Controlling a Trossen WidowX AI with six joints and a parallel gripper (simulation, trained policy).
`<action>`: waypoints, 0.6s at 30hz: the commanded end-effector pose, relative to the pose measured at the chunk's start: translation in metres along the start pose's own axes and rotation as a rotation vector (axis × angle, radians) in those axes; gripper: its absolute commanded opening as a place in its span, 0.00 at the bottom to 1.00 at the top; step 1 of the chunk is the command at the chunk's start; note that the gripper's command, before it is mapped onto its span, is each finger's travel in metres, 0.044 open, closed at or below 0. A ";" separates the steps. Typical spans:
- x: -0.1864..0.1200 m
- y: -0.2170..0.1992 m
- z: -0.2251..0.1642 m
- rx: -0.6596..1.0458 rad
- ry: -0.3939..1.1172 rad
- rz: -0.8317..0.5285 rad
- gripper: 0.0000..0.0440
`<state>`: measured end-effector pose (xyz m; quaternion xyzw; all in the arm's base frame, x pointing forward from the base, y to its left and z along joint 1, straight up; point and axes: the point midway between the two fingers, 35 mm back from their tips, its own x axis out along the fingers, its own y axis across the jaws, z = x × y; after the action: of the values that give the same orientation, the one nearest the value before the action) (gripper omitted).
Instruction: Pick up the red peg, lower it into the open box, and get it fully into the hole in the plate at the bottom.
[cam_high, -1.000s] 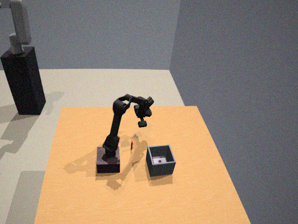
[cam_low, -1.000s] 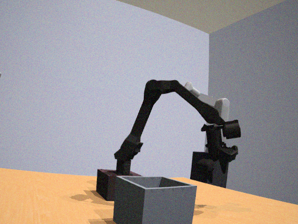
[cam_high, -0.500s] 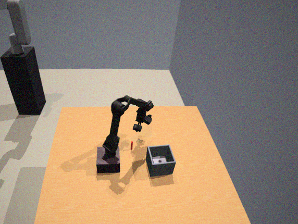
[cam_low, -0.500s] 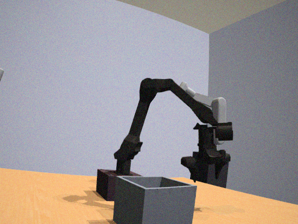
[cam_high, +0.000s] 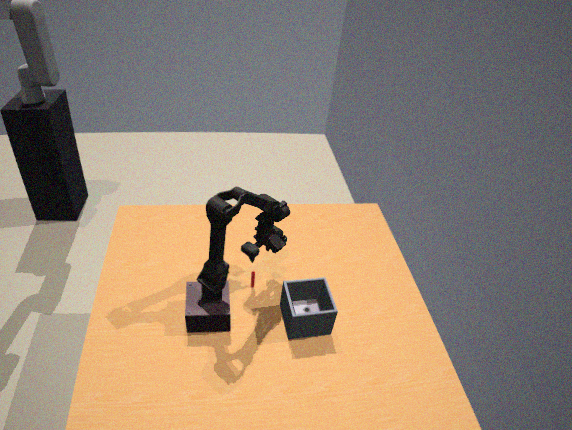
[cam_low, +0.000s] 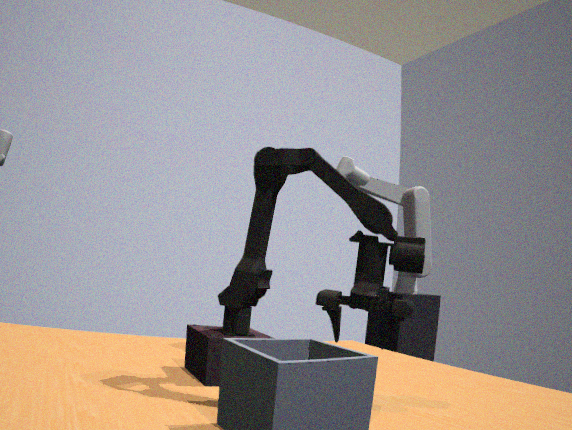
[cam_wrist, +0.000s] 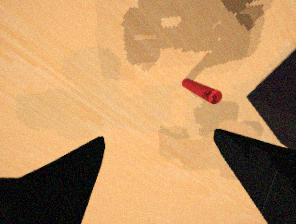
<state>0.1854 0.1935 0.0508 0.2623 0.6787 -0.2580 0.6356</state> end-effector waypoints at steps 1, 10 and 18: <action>-0.001 -0.016 0.004 0.079 -0.021 -0.031 1.00; -0.003 -0.051 0.008 0.214 -0.065 -0.101 1.00; 0.002 -0.066 0.010 0.274 -0.098 -0.141 1.00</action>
<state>0.1497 0.1426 0.0513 0.2862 0.6281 -0.3937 0.6071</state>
